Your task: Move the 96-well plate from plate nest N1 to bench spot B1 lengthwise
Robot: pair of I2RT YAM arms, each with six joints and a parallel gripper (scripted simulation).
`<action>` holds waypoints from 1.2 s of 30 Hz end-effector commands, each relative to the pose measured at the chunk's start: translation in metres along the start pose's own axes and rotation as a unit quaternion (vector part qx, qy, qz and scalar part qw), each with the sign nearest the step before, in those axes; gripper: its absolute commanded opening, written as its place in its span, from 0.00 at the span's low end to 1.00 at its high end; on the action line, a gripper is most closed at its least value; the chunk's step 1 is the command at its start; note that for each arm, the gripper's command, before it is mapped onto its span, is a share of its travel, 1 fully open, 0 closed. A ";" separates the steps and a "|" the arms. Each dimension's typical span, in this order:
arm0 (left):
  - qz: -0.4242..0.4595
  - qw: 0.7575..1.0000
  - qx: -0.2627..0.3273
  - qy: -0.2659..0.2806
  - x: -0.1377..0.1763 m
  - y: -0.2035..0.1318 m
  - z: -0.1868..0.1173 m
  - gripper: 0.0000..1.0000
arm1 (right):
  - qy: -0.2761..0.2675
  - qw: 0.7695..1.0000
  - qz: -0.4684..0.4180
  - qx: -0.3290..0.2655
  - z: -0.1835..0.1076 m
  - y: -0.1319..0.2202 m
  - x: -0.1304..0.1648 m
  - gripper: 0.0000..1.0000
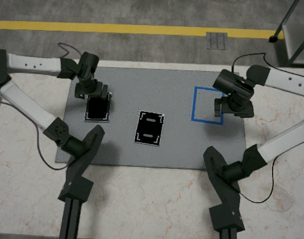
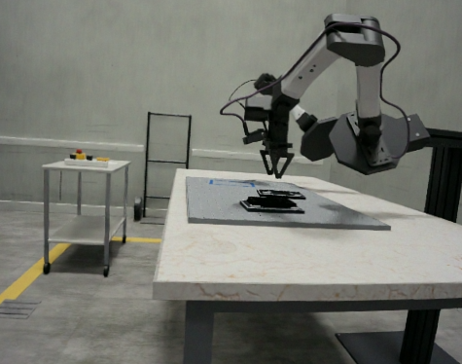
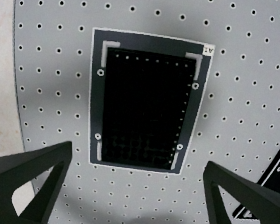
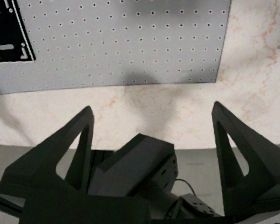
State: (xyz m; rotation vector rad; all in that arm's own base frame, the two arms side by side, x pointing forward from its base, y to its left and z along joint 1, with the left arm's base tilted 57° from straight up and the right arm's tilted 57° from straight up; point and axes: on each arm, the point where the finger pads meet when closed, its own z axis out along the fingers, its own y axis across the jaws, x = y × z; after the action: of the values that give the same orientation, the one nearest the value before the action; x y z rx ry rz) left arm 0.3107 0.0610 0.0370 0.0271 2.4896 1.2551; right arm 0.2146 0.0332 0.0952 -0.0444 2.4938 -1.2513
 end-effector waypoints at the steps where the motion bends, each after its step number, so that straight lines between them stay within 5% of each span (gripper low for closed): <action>1: -0.011 1.000 0.001 -0.003 -0.002 -0.001 -0.002 1.00 | 0.000 1.000 0.002 0.001 -0.001 -0.001 -0.001 1.00; 36: -0.008 1.000 0.002 0.009 0.002 -0.002 0.050 1.00 | 0.000 1.000 0.002 0.001 -0.001 -0.001 -0.001 1.00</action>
State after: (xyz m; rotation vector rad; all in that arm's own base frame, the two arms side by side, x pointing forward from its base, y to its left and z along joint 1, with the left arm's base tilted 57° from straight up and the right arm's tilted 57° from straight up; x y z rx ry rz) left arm 0.3218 0.0920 0.0132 -0.0057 2.4988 1.2570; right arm 0.2145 0.0332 0.0953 -0.0400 2.4928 -1.2502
